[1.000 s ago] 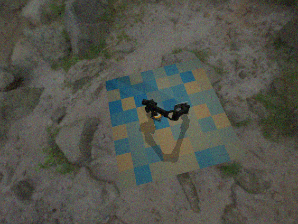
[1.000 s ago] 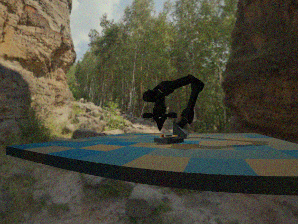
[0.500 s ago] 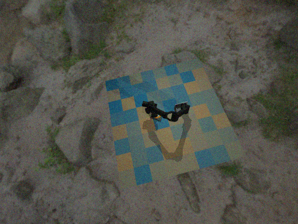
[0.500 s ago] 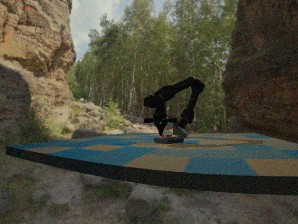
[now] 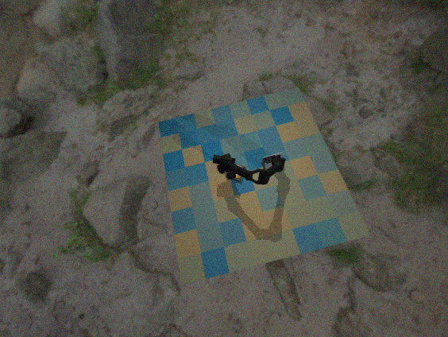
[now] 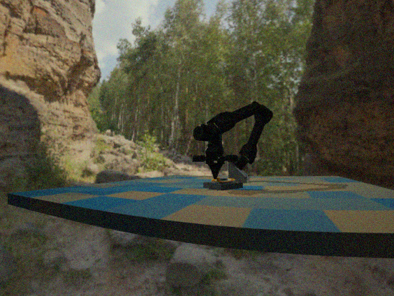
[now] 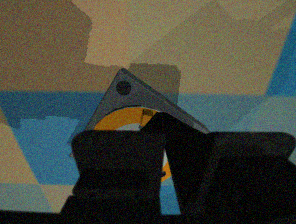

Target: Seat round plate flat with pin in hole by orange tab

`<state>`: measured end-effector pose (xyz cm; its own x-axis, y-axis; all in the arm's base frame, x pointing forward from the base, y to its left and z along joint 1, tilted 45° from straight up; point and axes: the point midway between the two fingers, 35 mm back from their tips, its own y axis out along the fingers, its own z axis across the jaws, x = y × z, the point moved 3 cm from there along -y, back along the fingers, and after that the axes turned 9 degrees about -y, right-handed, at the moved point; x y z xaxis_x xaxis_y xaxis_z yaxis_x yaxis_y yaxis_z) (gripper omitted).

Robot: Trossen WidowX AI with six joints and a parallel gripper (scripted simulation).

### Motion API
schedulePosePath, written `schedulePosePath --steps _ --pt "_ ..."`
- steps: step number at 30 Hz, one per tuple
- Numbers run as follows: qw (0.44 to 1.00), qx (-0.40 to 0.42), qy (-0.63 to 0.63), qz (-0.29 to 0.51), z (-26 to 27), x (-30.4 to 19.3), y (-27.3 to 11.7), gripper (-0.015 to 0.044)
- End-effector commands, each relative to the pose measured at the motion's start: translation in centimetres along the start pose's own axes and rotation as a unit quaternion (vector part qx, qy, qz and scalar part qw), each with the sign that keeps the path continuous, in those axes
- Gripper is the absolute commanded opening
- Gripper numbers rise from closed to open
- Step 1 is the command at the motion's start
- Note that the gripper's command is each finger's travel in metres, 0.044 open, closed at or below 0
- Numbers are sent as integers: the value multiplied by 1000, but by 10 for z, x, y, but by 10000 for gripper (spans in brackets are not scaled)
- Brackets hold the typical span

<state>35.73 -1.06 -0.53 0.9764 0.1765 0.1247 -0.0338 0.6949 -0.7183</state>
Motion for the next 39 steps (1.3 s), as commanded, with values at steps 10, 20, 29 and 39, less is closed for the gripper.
schedulePosePath --steps 10,20,29,39 --pt "1000 5 -1 1 13 6 2 0" --pt "1000 5 -1 1 20 7 2 0" --pt "1000 5 -1 1 28 7 2 0" --pt "1000 5 -1 1 38 6 2 0"
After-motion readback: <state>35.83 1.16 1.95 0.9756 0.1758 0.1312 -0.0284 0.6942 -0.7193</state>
